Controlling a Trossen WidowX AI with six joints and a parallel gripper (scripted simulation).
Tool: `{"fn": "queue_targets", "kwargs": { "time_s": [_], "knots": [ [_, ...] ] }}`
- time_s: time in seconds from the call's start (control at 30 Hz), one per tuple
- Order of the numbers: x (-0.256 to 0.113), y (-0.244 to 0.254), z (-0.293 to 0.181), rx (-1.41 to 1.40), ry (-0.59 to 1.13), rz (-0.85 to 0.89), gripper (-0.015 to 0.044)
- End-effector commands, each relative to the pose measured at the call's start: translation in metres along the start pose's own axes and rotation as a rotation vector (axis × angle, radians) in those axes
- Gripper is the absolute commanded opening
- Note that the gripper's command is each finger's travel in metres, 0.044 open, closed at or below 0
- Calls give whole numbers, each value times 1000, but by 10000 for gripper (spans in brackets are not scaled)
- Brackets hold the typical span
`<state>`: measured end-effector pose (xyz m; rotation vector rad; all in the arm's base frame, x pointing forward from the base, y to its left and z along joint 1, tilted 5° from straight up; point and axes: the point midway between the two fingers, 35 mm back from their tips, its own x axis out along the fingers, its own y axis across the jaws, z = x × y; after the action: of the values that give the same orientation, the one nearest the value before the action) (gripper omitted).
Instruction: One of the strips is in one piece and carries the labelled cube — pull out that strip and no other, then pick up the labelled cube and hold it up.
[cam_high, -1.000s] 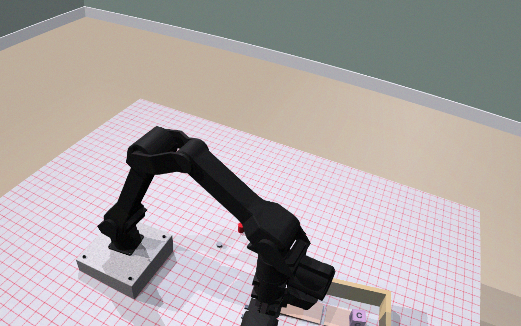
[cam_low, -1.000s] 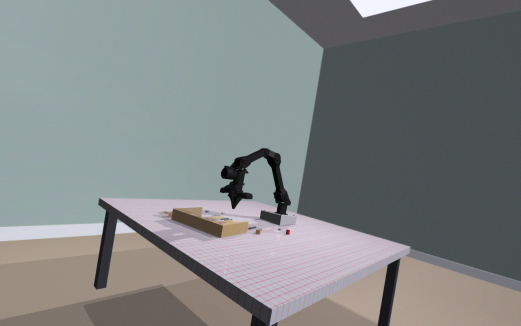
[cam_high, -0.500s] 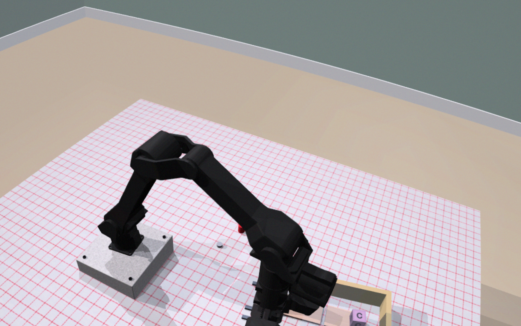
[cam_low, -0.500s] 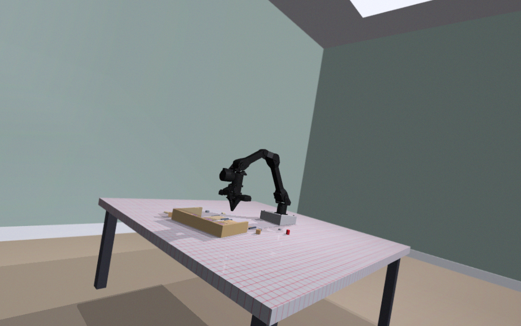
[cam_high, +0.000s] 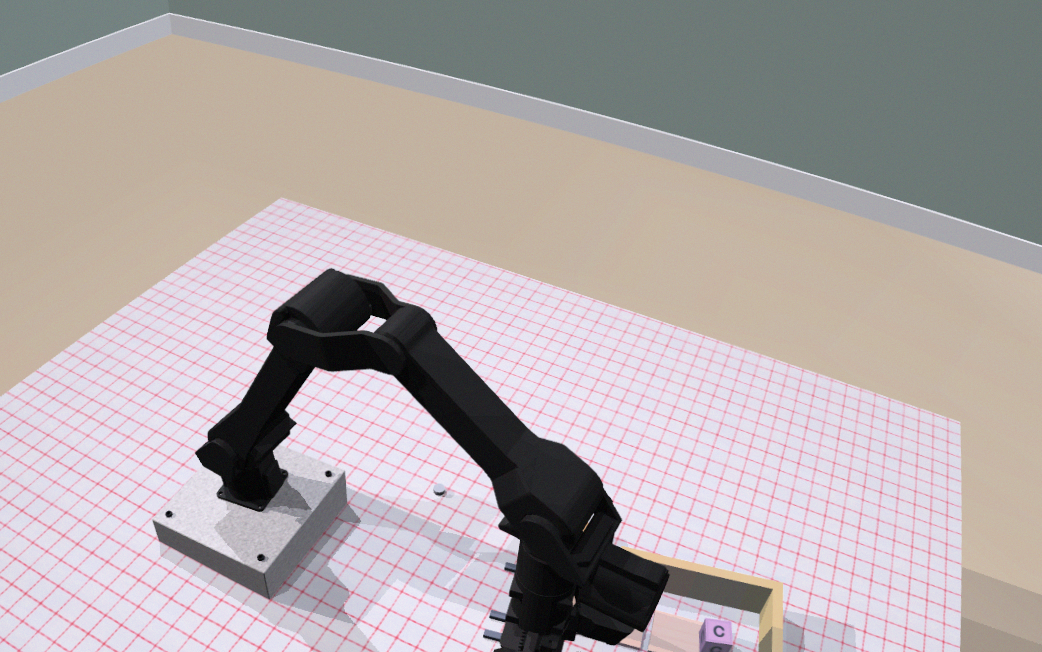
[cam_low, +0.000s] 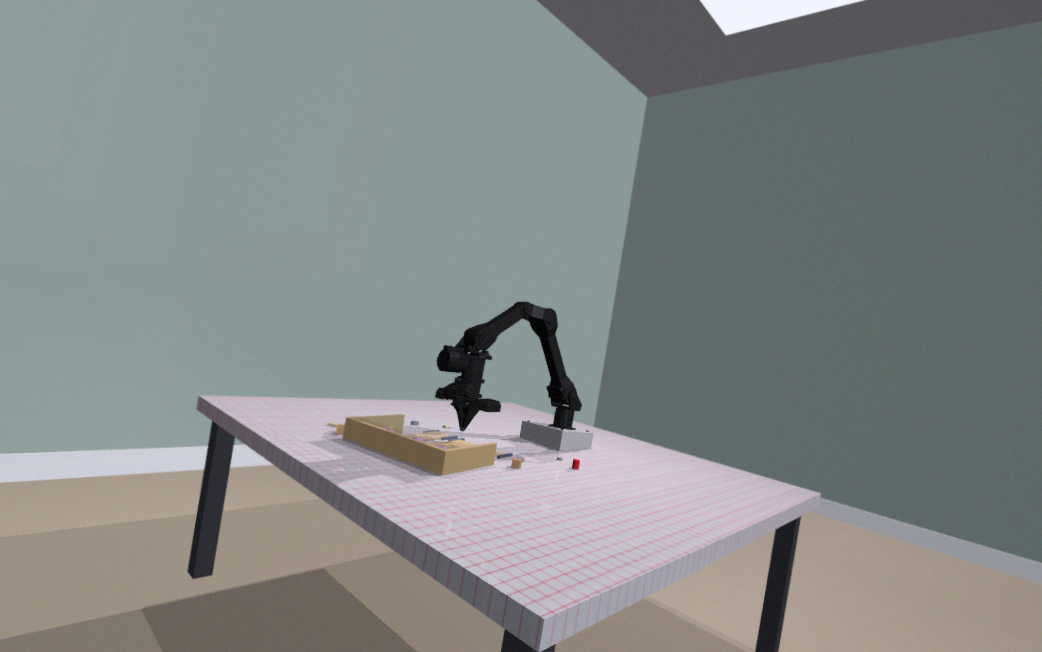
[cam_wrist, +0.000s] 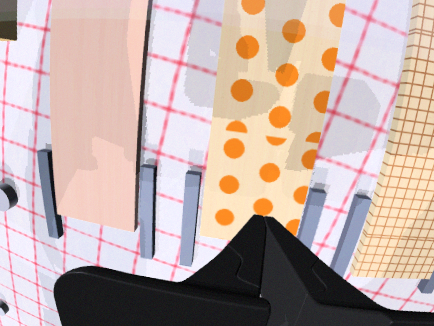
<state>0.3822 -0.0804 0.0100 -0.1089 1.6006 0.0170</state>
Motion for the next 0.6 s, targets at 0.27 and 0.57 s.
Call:
{"fn": "queue_targets", "kwargs": {
  "time_s": [0.27, 0.57],
  "knots": [
    [24, 1, -3, -7, 8, 7, 0],
    [33, 2, -5, -7, 8, 7, 0]
  ]
}}
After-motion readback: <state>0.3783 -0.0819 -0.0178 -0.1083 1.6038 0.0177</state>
